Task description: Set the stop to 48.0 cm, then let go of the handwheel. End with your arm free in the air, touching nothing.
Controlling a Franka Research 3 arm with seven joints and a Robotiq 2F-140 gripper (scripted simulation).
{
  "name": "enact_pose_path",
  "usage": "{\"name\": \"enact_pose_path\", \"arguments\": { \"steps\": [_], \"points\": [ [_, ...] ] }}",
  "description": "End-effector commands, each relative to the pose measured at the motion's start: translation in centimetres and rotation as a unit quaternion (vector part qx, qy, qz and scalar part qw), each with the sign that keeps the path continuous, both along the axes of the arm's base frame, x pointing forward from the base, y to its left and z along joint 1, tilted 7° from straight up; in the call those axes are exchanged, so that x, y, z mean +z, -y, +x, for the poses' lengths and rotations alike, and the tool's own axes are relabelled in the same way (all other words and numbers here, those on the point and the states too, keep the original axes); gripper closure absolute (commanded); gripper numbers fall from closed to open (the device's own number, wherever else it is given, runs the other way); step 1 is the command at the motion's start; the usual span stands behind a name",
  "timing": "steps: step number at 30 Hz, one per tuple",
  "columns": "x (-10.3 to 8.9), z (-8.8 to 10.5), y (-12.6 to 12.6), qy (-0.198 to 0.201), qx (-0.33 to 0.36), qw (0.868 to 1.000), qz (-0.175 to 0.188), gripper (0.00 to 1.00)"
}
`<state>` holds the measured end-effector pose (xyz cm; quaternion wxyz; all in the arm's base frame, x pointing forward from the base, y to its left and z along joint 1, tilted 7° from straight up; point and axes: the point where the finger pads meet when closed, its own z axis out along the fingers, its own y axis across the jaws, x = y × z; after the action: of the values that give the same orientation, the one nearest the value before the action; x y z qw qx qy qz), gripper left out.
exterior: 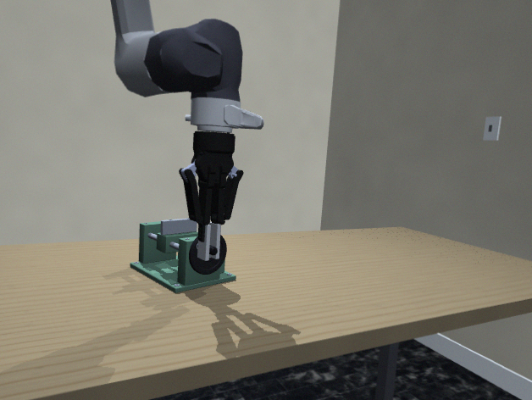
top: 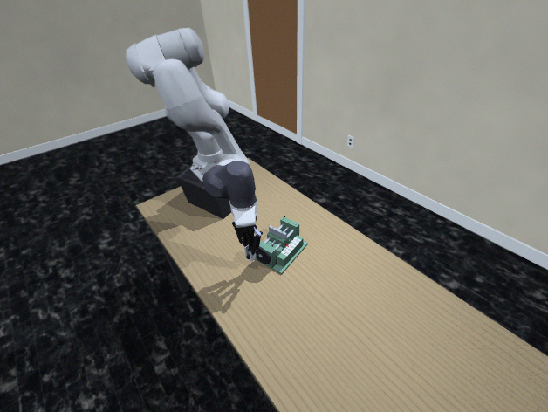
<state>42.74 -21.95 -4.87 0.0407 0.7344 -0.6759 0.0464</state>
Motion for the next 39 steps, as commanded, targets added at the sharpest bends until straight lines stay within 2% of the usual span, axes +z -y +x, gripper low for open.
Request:
{"name": "enact_pose_path", "arguments": {
  "steps": [1,15,39],
  "points": [
    [0.7,0.8,-0.1,0.000,0.006,1.000,0.000,0.96],
    [1.2,2.7,-0.3,0.000,0.006,1.000,0.000,0.96],
    [0.4,4.5,-0.4,0.000,0.006,1.000,0.000,0.96]
  ]
}}
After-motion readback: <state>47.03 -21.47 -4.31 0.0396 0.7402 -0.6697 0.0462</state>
